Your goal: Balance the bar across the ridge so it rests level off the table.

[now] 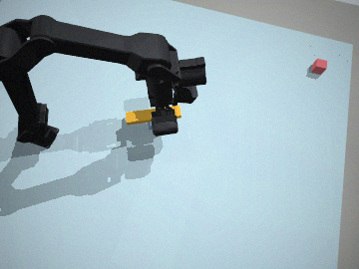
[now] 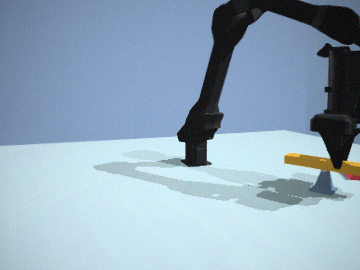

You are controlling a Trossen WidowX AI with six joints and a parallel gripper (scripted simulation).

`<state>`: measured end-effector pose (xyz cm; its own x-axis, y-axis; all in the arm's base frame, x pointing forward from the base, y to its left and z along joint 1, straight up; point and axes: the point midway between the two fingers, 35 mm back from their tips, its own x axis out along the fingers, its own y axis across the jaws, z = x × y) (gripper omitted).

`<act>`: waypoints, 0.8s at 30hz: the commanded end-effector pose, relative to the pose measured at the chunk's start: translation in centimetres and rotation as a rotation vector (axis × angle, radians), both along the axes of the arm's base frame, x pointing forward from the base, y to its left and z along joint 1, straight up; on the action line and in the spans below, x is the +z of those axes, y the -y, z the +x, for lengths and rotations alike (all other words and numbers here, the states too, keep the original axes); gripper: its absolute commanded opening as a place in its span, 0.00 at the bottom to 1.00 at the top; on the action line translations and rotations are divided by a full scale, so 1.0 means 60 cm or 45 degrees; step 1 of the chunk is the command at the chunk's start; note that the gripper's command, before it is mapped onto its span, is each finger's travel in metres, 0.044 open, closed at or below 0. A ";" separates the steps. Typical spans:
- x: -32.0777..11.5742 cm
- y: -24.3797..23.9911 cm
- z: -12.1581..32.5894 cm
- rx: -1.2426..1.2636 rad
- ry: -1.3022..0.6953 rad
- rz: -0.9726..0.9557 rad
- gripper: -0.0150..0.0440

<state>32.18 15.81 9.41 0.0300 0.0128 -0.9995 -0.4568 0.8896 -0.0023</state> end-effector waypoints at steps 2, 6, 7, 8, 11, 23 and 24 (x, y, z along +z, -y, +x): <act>0.000 0.000 0.000 0.000 0.000 0.000 0.25; 0.000 0.000 0.000 0.000 0.000 0.000 0.25; 0.000 0.000 0.000 0.000 0.000 0.000 0.25; 0.000 0.000 0.000 0.000 0.000 0.000 0.25; 0.000 0.000 0.000 0.000 0.000 0.000 0.25; 0.000 0.000 0.000 0.000 0.000 0.000 0.54; 0.000 0.000 0.000 0.000 0.000 0.000 0.54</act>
<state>32.18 15.81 9.41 0.0300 0.0129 -0.9995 -0.4568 0.8896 -0.0023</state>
